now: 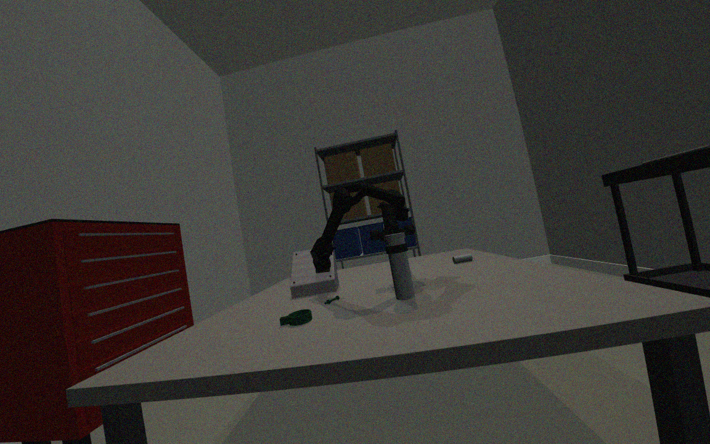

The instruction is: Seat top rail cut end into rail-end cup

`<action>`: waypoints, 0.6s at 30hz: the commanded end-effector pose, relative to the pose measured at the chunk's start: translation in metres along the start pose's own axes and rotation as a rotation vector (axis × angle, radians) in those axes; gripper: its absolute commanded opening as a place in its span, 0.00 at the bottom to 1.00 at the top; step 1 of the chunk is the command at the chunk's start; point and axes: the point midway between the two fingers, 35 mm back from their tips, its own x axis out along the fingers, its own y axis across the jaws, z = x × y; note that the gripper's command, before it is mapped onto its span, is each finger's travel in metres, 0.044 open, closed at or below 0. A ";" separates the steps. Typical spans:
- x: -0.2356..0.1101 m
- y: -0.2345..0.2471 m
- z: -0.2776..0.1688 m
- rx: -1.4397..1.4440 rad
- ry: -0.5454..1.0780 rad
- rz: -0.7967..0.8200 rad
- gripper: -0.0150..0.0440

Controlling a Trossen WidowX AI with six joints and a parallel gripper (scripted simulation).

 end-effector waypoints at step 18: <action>0.000 0.000 -0.002 0.001 0.000 -0.002 0.25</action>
